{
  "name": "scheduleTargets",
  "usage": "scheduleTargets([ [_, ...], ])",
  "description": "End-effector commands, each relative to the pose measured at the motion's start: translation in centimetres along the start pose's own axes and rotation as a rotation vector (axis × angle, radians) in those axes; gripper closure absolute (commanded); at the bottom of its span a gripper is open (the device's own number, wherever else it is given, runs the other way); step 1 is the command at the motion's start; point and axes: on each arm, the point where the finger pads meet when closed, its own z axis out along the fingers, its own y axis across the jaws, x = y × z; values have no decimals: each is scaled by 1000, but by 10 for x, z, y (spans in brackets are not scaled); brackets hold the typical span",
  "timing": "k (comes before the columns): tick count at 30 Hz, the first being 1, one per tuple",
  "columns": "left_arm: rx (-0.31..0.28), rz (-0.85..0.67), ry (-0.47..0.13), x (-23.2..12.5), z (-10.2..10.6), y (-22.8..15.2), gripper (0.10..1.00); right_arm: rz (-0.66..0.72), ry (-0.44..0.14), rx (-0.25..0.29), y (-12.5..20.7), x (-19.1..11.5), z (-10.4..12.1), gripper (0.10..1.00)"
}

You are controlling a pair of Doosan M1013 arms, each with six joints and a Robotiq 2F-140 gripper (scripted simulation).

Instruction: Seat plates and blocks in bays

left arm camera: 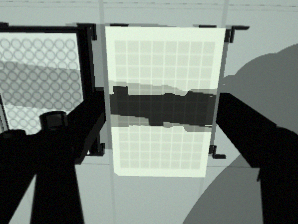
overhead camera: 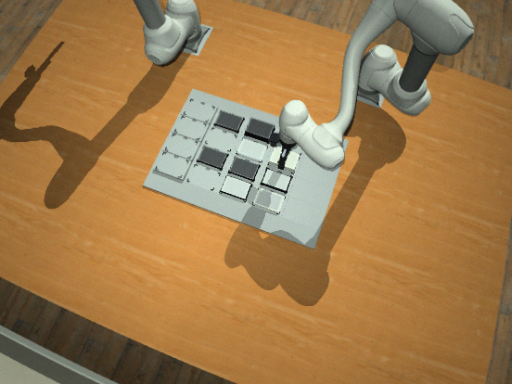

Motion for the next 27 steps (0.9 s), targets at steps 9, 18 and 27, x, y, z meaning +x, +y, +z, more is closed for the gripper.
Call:
scheduleTargets([
  [9,2,0,0,0,1,-1,400,0,1,0,0,0,-1,98],
  [18,2,0,0,0,1,-1,400,0,1,0,0,0,-1,98],
  [27,2,0,0,0,9,-1,400,0,1,0,0,0,-1,98],
])
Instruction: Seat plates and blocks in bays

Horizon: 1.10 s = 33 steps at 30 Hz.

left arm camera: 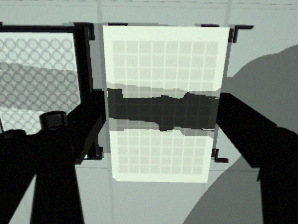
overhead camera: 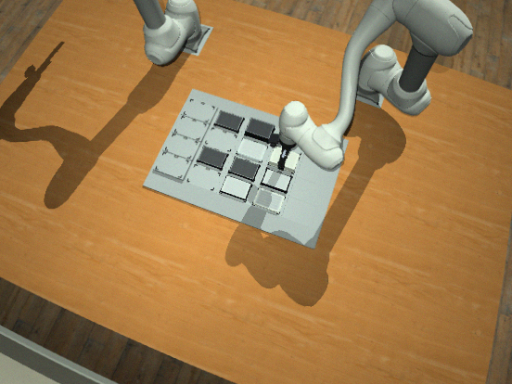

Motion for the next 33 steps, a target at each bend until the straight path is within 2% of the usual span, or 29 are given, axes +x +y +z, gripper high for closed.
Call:
scheduleTargets([
  [1,2,0,0,0,4,-1,400,0,1,0,0,0,-1,98],
  [11,2,0,0,0,14,-1,400,0,1,0,0,0,-1,98],
  [21,2,0,0,0,14,-1,400,0,1,0,0,0,-1,98],
  [33,2,0,0,0,14,-1,443,0,1,0,0,0,-1,98],
])
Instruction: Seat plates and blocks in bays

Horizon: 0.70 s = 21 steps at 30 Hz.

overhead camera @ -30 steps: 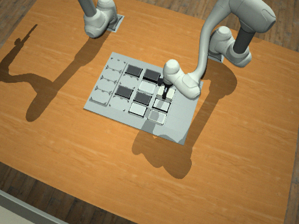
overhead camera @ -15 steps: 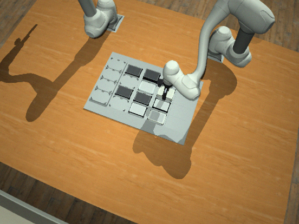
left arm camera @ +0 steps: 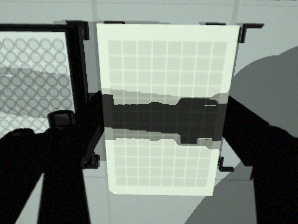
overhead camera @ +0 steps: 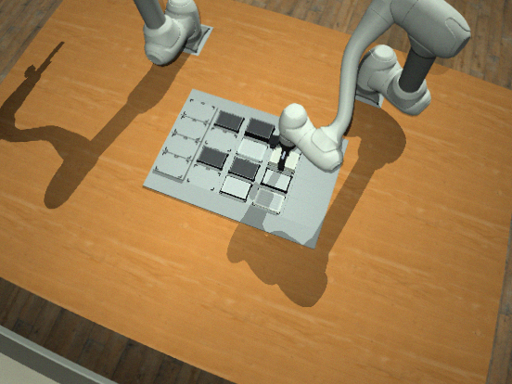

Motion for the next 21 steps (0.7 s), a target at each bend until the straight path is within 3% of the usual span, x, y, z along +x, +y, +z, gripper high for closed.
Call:
scheduleTargets([
  [1,2,0,0,0,-1,-1,448,0,1,0,0,0,-1,98],
  [21,2,0,0,0,-1,-1,485,0,1,0,0,0,-1,98],
])
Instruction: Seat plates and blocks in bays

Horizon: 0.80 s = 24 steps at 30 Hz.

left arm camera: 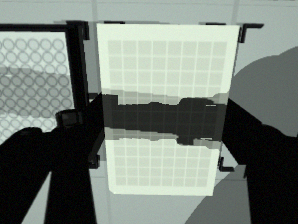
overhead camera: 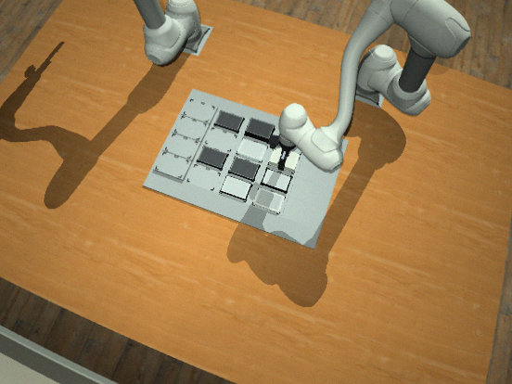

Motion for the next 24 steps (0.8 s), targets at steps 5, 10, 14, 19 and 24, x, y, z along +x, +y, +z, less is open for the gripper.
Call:
scheduleTargets([
  [5,2,0,0,0,-1,-1,487,0,1,0,0,0,-1,98],
  [10,2,0,0,0,-2,-1,490,0,1,0,0,0,-1,98],
  [14,2,0,0,0,-2,-1,493,0,1,0,0,0,-1,98],
  [19,1,0,0,0,-2,-1,496,0,1,0,0,0,-1,98],
  [24,1,0,0,0,-2,-1,498,0,1,0,0,0,-1,98],
])
